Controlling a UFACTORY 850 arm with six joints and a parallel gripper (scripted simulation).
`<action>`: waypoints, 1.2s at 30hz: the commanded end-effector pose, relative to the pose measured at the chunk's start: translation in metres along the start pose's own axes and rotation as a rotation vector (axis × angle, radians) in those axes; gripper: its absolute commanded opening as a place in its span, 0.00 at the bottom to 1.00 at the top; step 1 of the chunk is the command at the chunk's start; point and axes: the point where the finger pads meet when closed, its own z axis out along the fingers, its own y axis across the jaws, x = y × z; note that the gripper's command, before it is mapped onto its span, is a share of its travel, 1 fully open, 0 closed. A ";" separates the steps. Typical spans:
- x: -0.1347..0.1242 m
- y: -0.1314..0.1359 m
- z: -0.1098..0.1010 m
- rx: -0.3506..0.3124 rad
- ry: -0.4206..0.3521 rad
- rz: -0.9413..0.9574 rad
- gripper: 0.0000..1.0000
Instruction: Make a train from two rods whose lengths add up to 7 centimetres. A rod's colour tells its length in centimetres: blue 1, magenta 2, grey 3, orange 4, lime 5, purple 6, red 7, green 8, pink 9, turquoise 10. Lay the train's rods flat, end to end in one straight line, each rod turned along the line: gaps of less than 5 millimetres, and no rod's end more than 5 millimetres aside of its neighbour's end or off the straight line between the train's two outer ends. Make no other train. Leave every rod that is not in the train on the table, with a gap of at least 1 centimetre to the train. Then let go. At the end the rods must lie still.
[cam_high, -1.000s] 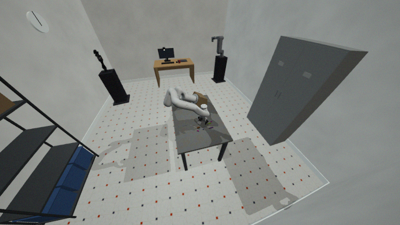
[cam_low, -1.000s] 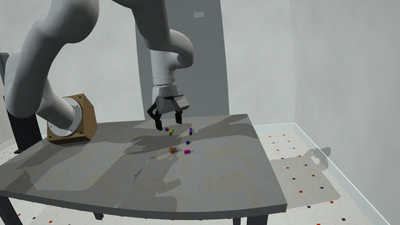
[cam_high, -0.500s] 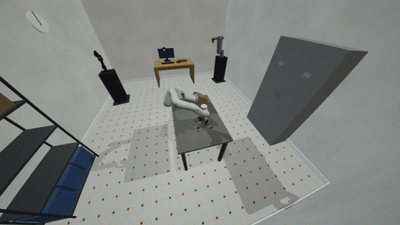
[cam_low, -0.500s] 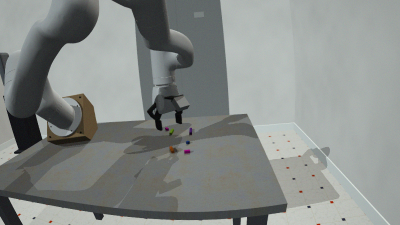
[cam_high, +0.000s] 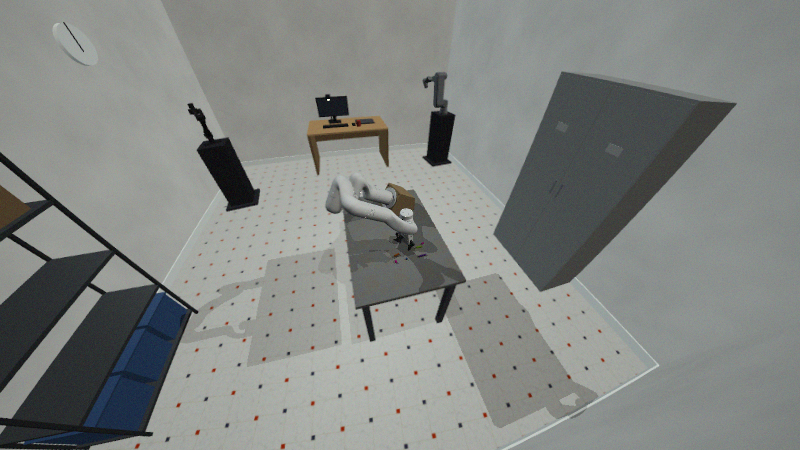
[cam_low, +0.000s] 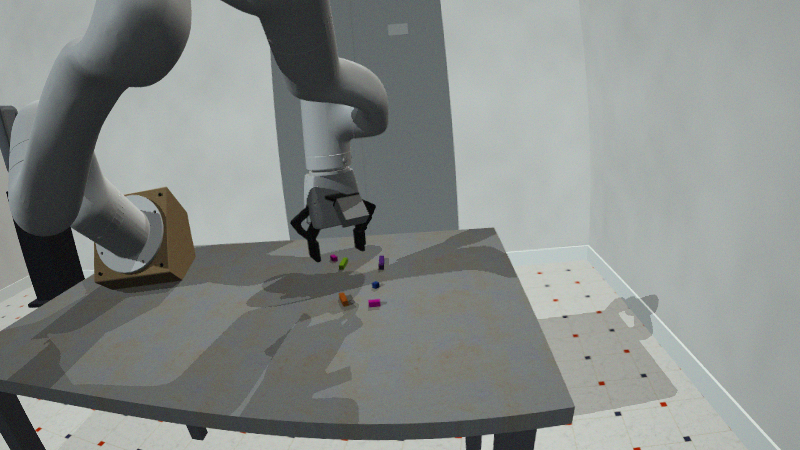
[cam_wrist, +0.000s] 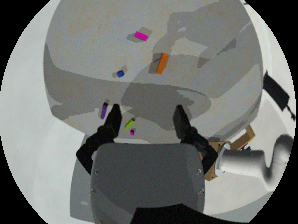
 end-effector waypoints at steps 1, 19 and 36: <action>0.007 0.004 -0.001 0.008 0.003 0.168 1.00; 0.024 0.015 -0.001 0.009 0.001 0.591 1.00; 0.024 0.015 -0.001 0.009 0.001 0.591 1.00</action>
